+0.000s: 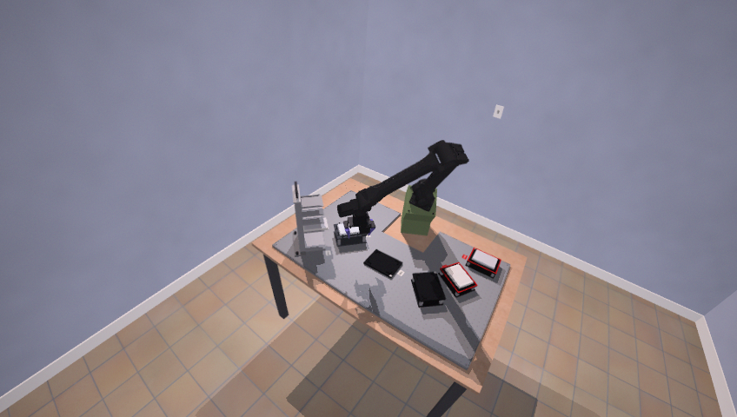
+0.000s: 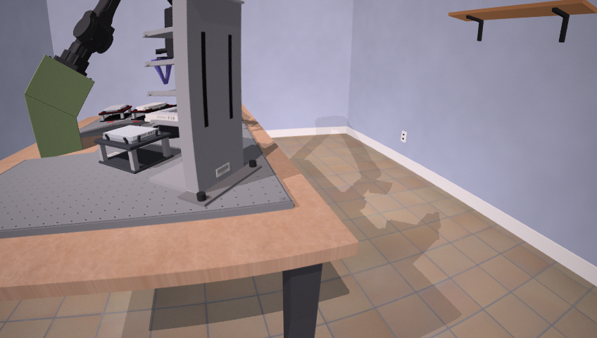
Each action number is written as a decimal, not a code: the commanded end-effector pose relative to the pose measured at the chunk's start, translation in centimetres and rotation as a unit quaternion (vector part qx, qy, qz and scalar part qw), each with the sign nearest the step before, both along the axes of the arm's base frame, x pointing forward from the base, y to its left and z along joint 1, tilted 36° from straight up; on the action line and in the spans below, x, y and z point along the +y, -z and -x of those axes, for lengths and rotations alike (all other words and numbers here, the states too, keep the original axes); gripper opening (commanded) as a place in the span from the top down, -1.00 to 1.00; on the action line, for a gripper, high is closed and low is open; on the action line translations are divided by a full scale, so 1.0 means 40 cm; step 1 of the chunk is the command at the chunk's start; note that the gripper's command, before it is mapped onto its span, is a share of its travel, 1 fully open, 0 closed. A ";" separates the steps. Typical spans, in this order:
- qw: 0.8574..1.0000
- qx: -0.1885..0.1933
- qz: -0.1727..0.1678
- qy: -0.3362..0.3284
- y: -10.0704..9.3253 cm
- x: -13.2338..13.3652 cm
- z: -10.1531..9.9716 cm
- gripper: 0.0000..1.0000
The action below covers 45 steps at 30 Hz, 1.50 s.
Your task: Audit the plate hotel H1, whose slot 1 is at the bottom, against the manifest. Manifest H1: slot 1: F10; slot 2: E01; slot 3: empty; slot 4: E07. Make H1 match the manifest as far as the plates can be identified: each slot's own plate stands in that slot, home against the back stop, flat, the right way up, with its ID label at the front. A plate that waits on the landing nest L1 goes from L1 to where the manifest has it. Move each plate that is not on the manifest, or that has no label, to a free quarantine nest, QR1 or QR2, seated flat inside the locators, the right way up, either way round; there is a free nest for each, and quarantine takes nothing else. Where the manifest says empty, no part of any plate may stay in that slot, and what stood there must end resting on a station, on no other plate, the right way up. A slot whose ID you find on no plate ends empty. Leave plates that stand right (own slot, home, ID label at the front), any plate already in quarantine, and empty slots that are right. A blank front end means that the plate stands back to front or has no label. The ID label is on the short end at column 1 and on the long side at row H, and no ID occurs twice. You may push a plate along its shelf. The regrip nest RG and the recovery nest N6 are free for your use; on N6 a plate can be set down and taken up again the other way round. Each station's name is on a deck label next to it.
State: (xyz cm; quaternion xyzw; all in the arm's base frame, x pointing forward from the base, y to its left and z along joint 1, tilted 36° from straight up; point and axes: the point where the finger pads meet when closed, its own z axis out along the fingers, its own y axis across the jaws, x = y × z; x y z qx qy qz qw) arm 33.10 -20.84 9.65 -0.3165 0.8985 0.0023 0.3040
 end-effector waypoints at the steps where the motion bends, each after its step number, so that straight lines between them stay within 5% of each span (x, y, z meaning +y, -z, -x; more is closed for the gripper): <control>1: 0.999 -0.027 0.028 0.003 -0.090 -0.049 -0.006 -1.00; 28: 0.999 -0.026 0.032 0.003 -0.220 -0.076 0.084 -1.00; 32: 0.998 0.005 -0.027 0.050 -0.129 -0.070 0.124 -1.00; 45: 0.984 0.020 -0.086 0.154 -0.103 -0.144 0.169 -1.00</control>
